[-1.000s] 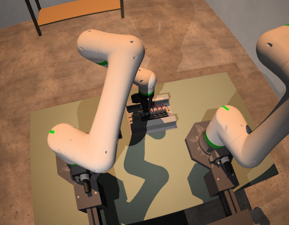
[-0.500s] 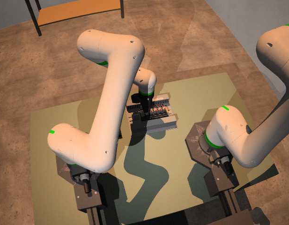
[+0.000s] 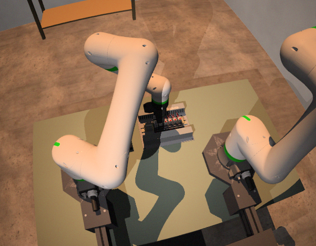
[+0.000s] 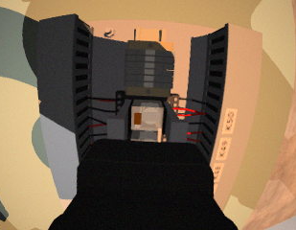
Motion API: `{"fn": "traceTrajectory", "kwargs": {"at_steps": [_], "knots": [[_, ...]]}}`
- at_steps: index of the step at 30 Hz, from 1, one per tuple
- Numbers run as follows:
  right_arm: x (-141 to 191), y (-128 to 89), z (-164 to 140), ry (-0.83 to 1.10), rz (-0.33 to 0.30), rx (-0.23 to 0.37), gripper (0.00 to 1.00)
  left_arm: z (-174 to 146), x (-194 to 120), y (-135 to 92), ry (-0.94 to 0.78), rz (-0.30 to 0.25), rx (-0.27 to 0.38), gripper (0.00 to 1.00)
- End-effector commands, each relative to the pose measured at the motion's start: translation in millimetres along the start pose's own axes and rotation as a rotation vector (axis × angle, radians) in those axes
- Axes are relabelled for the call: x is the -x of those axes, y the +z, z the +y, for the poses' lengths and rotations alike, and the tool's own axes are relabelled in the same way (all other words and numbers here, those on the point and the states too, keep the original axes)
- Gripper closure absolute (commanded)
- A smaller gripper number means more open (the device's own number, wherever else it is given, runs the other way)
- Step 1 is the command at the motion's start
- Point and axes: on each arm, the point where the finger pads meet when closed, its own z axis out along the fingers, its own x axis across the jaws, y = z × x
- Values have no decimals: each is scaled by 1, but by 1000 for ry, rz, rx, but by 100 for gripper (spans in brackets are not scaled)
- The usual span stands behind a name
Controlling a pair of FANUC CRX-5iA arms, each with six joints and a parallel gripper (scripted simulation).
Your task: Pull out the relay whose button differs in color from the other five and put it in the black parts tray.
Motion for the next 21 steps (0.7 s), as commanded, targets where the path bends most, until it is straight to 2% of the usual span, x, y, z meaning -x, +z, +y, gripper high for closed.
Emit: {"fn": "traceTrajectory", "kwargs": {"at_steps": [1, 21], "knots": [[0, -1, 0, 0, 0, 2, 0, 1, -1, -1, 0, 1, 1, 100], [0, -1, 0, 0, 0, 2, 0, 1, -1, -1, 0, -11, 1, 100]]}}
